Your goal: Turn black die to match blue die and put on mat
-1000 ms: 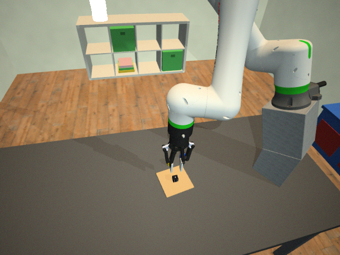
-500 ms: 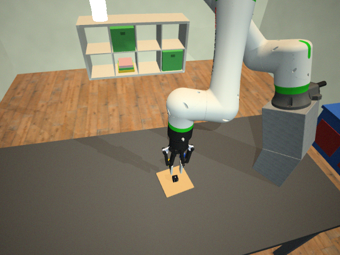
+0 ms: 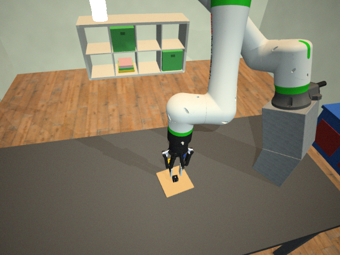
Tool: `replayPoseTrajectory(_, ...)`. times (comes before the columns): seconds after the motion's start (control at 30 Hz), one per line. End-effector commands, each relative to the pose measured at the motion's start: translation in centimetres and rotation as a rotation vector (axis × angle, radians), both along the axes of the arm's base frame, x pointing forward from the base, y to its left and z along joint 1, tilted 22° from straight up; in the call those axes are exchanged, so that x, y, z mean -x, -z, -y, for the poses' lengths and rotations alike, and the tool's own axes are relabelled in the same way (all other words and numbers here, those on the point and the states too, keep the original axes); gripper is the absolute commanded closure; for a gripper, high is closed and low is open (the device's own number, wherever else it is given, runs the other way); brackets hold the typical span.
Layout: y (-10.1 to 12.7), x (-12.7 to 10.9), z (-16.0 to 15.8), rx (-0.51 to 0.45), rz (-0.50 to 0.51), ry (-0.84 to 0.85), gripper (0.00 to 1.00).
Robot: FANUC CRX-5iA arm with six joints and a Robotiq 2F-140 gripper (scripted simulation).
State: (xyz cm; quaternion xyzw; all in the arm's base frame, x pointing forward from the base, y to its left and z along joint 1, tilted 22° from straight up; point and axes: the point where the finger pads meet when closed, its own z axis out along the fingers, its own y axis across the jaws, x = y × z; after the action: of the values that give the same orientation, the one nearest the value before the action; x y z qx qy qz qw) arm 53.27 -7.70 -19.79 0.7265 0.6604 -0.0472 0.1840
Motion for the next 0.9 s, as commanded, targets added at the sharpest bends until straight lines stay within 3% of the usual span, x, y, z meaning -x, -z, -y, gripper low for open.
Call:
replayPoseTrajectory(0.0,0.45,-0.11,0.16,0.000,0.002,0.000,0.75)
replayPoseTrajectory(0.87,1.09,-0.22,0.39,0.000,0.002,0.000,0.75)
